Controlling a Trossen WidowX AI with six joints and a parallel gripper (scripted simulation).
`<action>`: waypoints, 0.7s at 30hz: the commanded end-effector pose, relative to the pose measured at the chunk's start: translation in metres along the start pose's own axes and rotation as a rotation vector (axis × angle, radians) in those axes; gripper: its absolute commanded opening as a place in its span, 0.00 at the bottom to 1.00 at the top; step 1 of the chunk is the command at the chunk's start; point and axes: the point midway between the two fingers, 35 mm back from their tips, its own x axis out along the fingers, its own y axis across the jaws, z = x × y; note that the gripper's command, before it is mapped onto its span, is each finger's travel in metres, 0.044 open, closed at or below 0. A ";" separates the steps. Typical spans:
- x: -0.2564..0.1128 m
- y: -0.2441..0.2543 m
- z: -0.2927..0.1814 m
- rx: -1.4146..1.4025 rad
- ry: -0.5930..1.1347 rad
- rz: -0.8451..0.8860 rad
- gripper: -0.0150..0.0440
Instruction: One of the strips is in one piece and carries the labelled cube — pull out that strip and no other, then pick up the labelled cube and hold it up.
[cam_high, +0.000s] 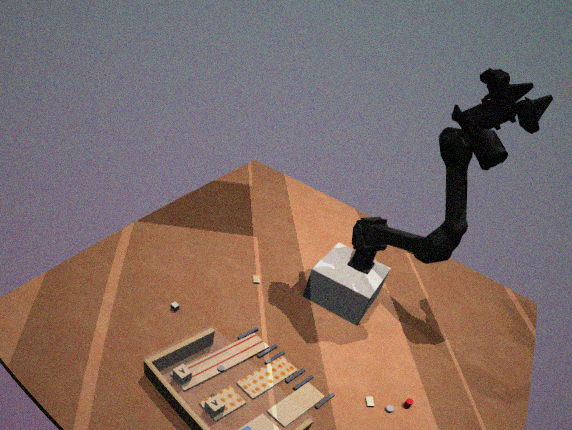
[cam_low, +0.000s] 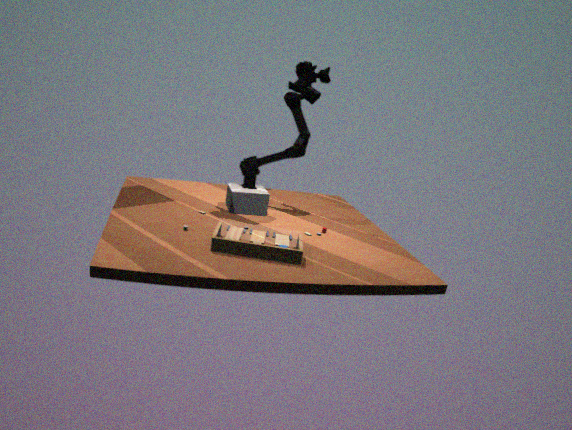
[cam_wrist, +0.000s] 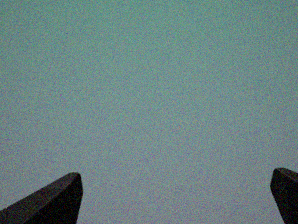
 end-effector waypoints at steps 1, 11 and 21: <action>0.002 0.062 0.017 0.091 -0.085 0.149 0.93; -0.040 0.179 0.069 0.291 -0.291 0.472 0.93; -0.138 0.260 0.126 0.636 -0.448 0.917 0.93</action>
